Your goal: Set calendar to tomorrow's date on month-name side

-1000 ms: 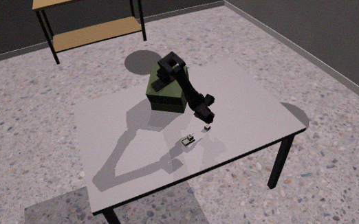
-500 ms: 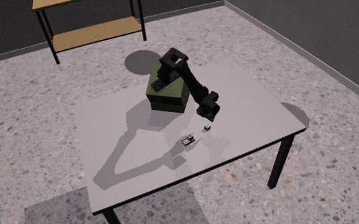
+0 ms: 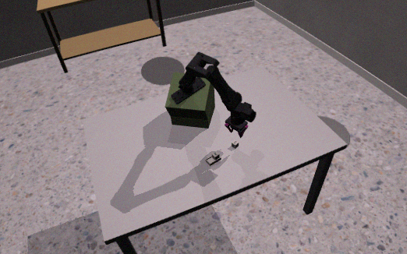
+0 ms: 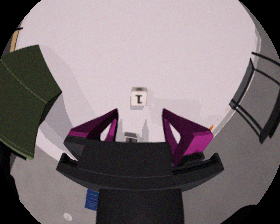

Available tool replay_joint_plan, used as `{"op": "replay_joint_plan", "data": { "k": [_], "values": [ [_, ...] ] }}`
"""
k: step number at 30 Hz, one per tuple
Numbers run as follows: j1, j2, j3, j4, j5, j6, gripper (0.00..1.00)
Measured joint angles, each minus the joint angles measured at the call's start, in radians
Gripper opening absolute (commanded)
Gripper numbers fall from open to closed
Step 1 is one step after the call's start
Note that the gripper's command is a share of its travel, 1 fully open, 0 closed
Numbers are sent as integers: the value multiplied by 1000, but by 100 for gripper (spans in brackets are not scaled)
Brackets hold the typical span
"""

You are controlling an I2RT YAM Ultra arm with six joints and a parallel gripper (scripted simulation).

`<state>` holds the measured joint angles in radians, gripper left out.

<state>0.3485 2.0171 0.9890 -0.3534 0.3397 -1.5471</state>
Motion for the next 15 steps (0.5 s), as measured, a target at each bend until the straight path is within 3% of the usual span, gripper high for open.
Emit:
{"op": "replay_joint_plan", "data": {
  "k": [15],
  "values": [
    [4, 1, 0, 0, 45, 26, 100]
  ]
}}
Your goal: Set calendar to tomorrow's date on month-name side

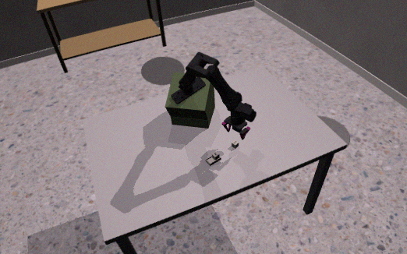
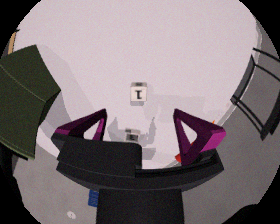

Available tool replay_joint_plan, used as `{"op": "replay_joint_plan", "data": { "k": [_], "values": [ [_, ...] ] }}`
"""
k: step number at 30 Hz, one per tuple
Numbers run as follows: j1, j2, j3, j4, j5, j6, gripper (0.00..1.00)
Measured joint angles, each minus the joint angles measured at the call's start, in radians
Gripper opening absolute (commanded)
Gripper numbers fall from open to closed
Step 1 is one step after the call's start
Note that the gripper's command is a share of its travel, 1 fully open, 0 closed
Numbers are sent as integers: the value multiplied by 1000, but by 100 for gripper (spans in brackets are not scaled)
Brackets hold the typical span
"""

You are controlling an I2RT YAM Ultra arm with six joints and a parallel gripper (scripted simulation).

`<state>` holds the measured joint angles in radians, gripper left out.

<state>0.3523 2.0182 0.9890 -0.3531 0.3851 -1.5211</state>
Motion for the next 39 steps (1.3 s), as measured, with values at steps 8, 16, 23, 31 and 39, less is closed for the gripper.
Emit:
{"op": "replay_joint_plan", "data": {
  "k": [8, 16, 23, 31, 39],
  "values": [
    [0, 0, 0, 0, 0, 8, 100],
    [0, 0, 0, 0, 0, 77, 100],
    [0, 0, 0, 0, 0, 278, 100],
    [0, -3, 0, 0, 0, 535, 100],
    [0, -6, -5, 0, 0, 819, 100]
  ]
}}
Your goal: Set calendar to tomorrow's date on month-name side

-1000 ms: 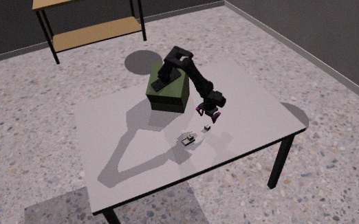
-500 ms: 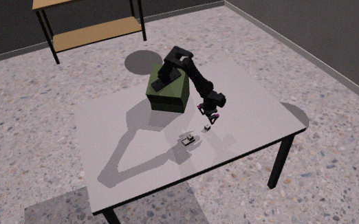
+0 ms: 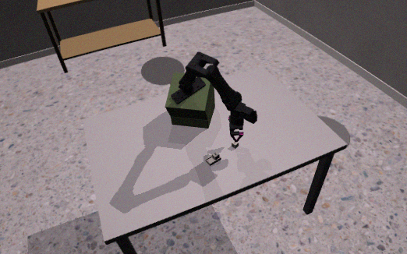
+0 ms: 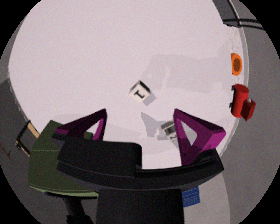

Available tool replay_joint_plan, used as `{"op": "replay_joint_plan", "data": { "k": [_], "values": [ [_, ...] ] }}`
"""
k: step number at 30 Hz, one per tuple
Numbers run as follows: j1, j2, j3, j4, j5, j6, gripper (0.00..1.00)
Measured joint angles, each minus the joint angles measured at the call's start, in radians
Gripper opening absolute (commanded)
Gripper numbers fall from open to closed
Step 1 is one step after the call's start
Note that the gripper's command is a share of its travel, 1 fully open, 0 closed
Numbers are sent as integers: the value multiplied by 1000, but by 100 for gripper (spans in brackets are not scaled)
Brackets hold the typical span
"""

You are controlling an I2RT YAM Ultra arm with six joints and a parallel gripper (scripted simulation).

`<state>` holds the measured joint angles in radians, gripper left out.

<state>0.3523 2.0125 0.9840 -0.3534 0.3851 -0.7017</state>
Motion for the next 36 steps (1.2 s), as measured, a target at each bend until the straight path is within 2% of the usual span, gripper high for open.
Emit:
{"op": "replay_joint_plan", "data": {
  "k": [36],
  "values": [
    [0, -11, -10, -1, 0, 1237, 100]
  ]
}}
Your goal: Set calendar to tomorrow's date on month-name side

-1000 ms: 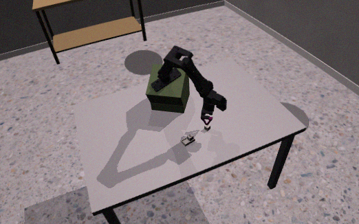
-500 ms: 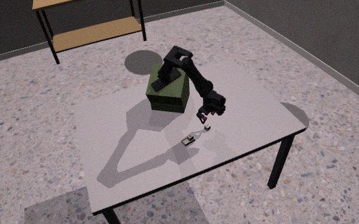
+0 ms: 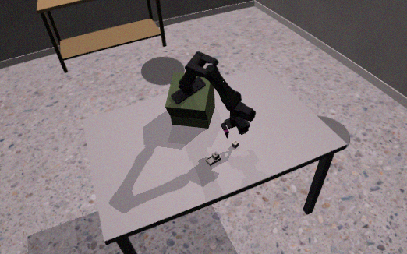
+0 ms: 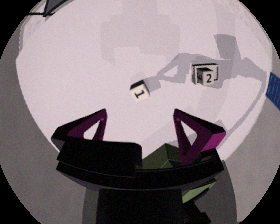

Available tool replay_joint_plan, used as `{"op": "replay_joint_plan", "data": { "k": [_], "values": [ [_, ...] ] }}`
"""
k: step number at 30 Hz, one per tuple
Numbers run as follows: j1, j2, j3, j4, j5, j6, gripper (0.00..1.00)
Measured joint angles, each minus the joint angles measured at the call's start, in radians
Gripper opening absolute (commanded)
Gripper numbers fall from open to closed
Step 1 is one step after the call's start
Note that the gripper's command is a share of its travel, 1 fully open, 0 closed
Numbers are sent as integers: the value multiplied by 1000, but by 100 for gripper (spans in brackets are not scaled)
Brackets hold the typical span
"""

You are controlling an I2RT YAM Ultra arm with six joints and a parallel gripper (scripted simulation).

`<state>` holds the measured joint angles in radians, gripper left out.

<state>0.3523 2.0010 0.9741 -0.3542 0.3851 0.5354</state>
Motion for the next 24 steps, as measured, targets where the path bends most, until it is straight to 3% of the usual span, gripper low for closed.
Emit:
{"op": "replay_joint_plan", "data": {
  "k": [24],
  "values": [
    [0, -7, -6, 0, 0, 808, 100]
  ]
}}
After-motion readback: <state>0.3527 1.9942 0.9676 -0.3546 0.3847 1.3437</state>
